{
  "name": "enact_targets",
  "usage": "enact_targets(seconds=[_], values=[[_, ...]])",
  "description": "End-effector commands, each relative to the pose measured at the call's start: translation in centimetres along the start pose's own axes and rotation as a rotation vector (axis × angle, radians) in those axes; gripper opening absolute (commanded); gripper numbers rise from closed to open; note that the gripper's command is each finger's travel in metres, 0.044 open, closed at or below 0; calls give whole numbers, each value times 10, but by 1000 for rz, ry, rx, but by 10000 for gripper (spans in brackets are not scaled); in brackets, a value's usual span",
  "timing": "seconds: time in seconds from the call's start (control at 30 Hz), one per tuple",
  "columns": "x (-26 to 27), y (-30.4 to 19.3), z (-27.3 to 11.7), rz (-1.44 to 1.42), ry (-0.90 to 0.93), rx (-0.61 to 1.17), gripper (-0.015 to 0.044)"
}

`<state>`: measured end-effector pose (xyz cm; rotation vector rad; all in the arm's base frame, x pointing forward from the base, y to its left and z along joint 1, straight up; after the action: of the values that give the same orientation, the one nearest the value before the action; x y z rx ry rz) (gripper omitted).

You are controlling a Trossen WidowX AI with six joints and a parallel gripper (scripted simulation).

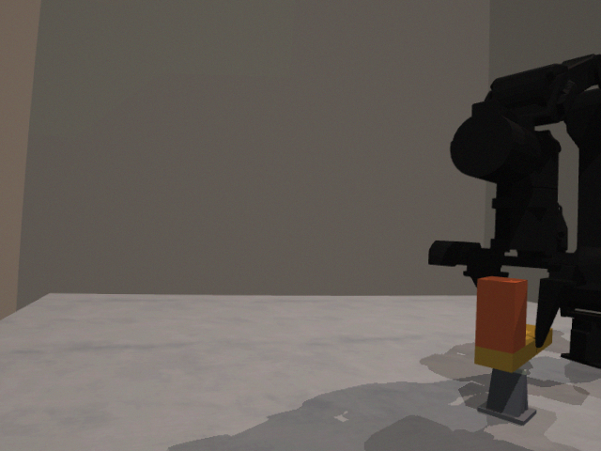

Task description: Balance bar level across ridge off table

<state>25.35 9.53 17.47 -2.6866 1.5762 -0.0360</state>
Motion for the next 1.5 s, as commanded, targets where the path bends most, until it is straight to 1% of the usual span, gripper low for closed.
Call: enact_targets(seconds=[0.0, 1.47], values=[[0, 1, 3, 4, -2, -6, 0], [0, 1, 4, 4, -2, -6, 0]])
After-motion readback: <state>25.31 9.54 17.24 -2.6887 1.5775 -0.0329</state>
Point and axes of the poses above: the point midway between the two fingers, 35 mm back from their tips, its own z axis out along the fingers, its own x axis across the jaws, y = z × x, the point moved 7 cm from there along -z, back along the fingers, and after that the axes turned 3 degrees about -z, right-handed, at the moved point
